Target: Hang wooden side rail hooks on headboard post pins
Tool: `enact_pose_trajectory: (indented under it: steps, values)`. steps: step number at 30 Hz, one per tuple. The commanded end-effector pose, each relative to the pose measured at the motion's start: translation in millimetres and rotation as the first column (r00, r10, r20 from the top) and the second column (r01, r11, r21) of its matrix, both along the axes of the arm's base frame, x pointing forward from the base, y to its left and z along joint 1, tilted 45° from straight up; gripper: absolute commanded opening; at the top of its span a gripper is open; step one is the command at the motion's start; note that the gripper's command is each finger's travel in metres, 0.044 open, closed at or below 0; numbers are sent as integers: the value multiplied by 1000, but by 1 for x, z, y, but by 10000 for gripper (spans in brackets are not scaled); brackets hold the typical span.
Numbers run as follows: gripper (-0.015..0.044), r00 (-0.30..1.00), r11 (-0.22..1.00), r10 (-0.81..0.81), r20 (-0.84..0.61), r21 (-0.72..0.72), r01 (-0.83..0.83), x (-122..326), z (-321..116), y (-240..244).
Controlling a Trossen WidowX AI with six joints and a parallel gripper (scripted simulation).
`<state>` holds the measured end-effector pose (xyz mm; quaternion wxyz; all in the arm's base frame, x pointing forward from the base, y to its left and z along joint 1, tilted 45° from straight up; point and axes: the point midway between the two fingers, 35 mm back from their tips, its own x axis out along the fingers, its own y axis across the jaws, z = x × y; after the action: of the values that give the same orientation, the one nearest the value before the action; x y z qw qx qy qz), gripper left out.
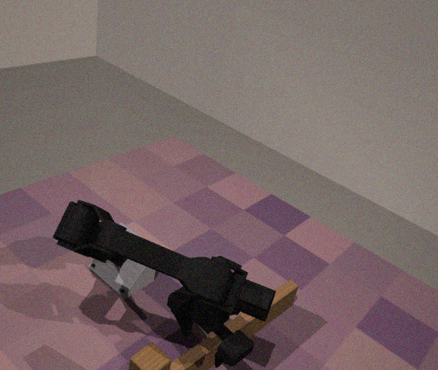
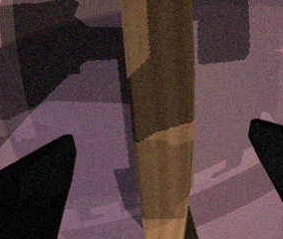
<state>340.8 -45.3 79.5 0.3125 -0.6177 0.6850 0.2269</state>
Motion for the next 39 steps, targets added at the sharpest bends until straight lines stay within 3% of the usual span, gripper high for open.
enact_pose_trajectory:
  steps: [1, 28, 39]
  values:
    - [440, 1000, 1000, 6, -4, -3, -6, 0, -5, -5]
    - [440, 1000, 1000, 6, -4, -7, -6, -4, -33, -34]
    - [151, 1000, 1000, 6, -4, -7, -6, -4, -33, -34]
